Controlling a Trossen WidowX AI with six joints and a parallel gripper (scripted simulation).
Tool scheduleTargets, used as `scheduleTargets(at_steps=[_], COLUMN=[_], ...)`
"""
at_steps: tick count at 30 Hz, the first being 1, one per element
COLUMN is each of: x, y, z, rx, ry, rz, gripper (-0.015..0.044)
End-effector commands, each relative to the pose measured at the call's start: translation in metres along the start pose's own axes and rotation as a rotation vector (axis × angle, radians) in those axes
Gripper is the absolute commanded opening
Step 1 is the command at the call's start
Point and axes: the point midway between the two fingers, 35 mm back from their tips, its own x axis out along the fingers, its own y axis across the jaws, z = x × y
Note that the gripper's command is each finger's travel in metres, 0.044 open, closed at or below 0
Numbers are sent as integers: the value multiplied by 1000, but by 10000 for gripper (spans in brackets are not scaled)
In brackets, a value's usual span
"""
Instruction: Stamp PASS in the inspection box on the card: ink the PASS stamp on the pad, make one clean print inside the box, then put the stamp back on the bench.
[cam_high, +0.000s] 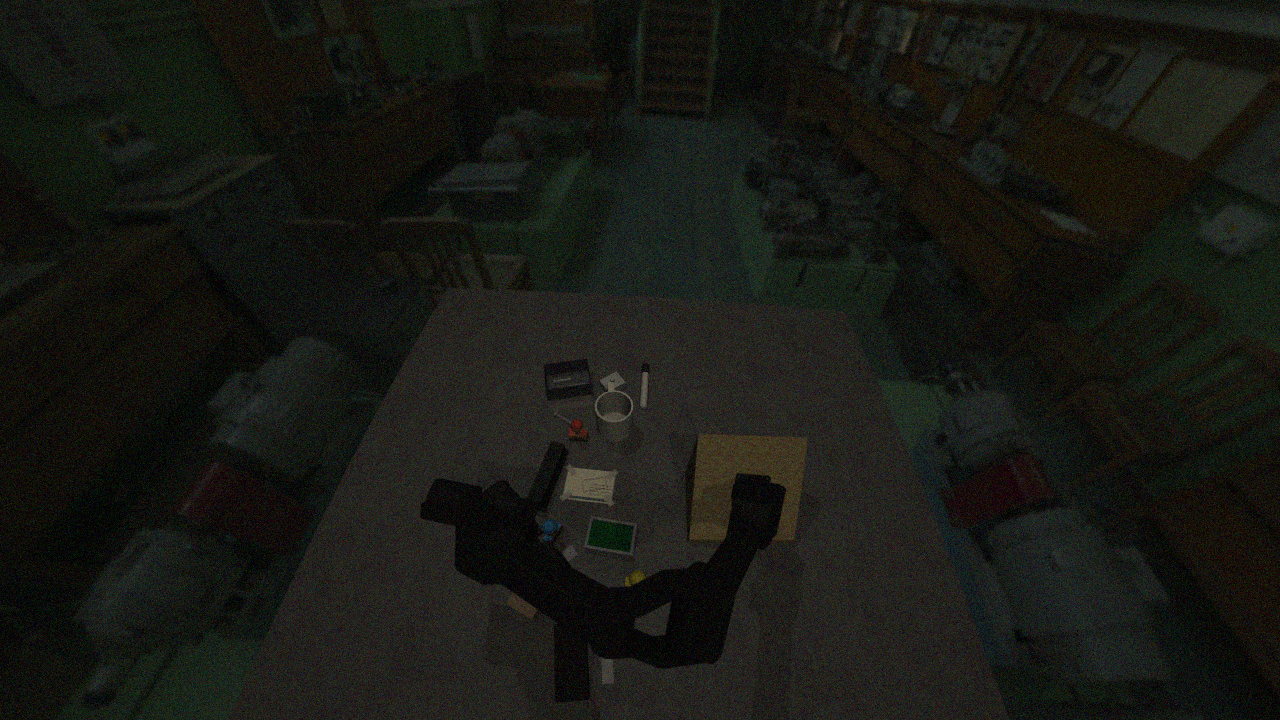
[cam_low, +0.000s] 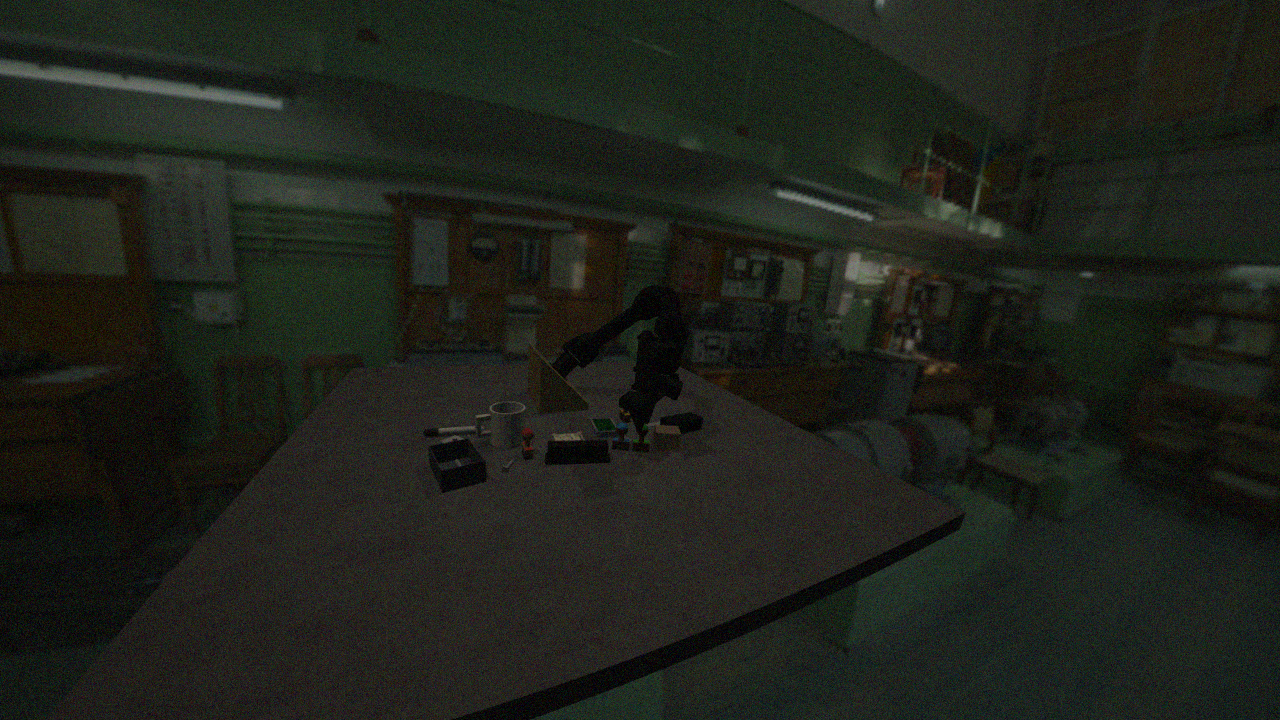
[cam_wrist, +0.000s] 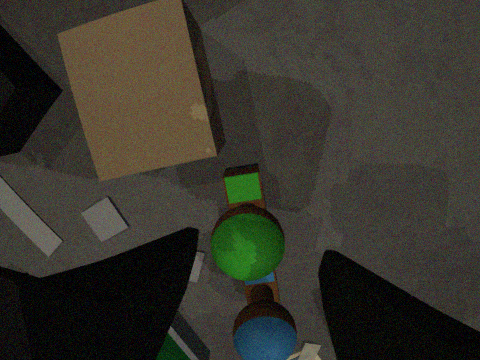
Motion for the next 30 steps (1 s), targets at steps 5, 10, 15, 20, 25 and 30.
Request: scheduleTargets(at_steps=[5,10,15,20,25,30], x=[16,24,32,39,39,37], y=[2,3,4,5,5,4], z=[-1,-1,-1,-1,-1,-1], rx=[7,7,7,7,7,0], ry=[1,0,-1,-1,-1,-1], rz=[8,9,10,10,10,5], gripper=[224,224,224,224,224,113])
